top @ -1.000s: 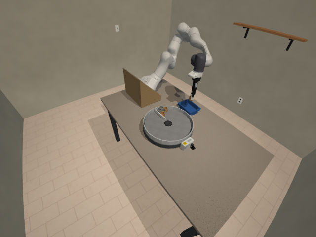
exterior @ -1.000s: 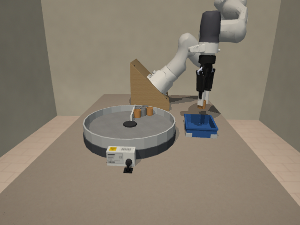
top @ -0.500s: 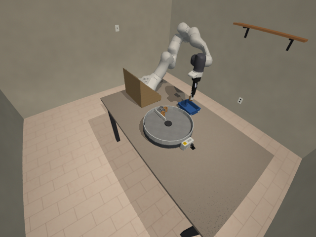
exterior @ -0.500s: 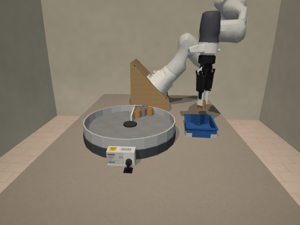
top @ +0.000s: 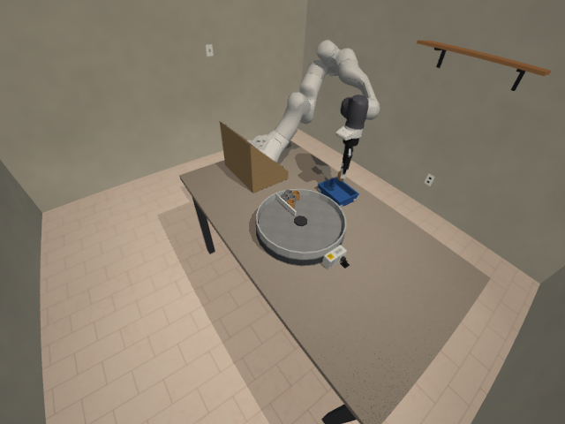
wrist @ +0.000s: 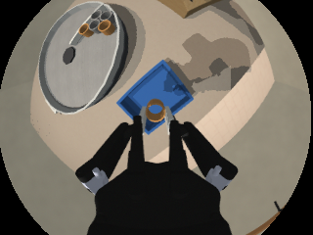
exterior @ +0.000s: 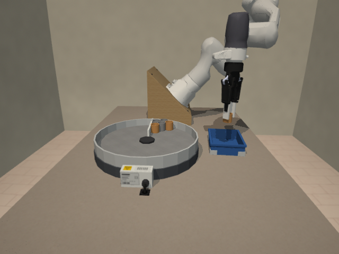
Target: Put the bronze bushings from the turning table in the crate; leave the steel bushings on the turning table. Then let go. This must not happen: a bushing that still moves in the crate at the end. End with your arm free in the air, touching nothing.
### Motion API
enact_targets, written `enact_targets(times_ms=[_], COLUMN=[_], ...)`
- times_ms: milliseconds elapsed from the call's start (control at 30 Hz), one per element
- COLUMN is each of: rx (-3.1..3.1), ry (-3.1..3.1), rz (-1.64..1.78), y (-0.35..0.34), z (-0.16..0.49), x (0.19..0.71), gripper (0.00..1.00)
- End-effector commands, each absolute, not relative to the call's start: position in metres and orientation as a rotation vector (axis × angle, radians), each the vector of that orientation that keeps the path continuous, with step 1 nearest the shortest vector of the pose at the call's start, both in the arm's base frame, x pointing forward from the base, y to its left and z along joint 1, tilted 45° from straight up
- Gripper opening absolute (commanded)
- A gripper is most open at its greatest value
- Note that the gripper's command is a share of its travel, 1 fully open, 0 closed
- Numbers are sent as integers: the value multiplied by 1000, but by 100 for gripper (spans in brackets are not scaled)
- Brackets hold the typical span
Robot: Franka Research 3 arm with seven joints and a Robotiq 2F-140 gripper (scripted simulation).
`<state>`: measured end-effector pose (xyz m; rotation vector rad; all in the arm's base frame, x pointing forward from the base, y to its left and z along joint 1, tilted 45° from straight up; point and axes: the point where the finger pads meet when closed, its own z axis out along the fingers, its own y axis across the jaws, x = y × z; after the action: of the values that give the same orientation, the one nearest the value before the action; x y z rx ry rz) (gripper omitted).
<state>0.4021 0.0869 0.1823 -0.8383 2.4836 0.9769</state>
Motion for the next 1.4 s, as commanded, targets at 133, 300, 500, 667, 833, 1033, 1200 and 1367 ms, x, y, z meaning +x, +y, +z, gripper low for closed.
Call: enact_targets(times_ms=[133,300,500,667,833,1033,1200,1367], rx=[-834,-834,-834,-834,-834,-834,-834,-834], ry=[2486,2486,2486,2486,2486,2486,2486,2486], rz=[972,972,972,972,972,972,972,972], y=[85,85,85,85,94,110,126,130], z=[182,182,182,182,173,157,140,136], x=[402,402,402,402,403,406,408,409], gripper=[0,0,0,0,0,0,0,0])
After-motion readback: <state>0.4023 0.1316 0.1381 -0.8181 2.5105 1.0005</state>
